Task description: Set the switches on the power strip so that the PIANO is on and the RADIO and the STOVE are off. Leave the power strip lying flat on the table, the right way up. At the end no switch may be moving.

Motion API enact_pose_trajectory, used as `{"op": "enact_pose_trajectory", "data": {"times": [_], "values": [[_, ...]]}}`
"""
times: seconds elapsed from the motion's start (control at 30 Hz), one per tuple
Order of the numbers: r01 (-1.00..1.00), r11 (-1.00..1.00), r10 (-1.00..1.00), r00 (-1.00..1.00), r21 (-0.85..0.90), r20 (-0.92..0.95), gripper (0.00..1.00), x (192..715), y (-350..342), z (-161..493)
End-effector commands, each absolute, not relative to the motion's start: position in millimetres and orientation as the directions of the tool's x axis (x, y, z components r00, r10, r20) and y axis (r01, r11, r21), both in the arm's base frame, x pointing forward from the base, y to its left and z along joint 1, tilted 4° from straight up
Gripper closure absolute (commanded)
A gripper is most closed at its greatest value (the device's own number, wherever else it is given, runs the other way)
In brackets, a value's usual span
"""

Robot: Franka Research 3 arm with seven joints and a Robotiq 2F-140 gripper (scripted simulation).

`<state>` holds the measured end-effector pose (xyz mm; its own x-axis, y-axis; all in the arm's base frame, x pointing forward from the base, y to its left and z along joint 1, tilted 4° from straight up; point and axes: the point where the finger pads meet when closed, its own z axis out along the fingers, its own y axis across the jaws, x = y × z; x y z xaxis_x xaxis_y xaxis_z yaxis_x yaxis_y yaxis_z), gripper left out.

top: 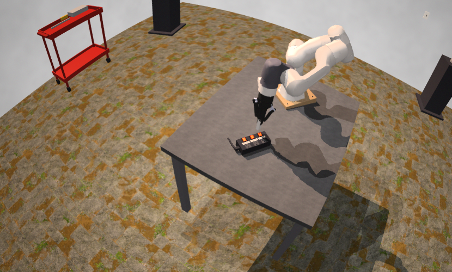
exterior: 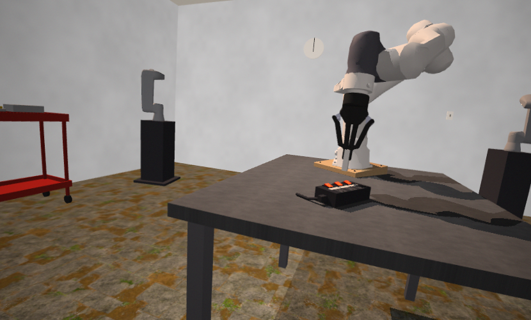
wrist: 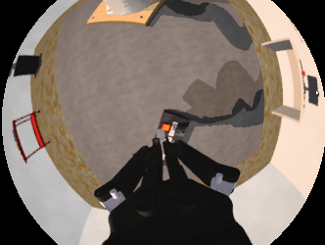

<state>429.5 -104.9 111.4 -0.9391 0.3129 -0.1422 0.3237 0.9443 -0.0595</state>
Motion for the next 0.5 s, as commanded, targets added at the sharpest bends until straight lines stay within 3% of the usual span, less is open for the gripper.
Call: {"op": "enact_pose_trajectory", "data": {"times": [0.0, 0.23, 0.47], "values": [[0.567, 0.824, 0.562, -0.821, -0.022, -0.105, 1.00, 428.5, -99.2, 105.2], [0.712, 0.702, 0.710, -0.700, -0.003, -0.073, 1.00, 429.0, -99.6, 96.0], [0.712, 0.702, 0.710, -0.700, -0.003, -0.073, 1.00, 429.4, -99.9, 89.7]]}}
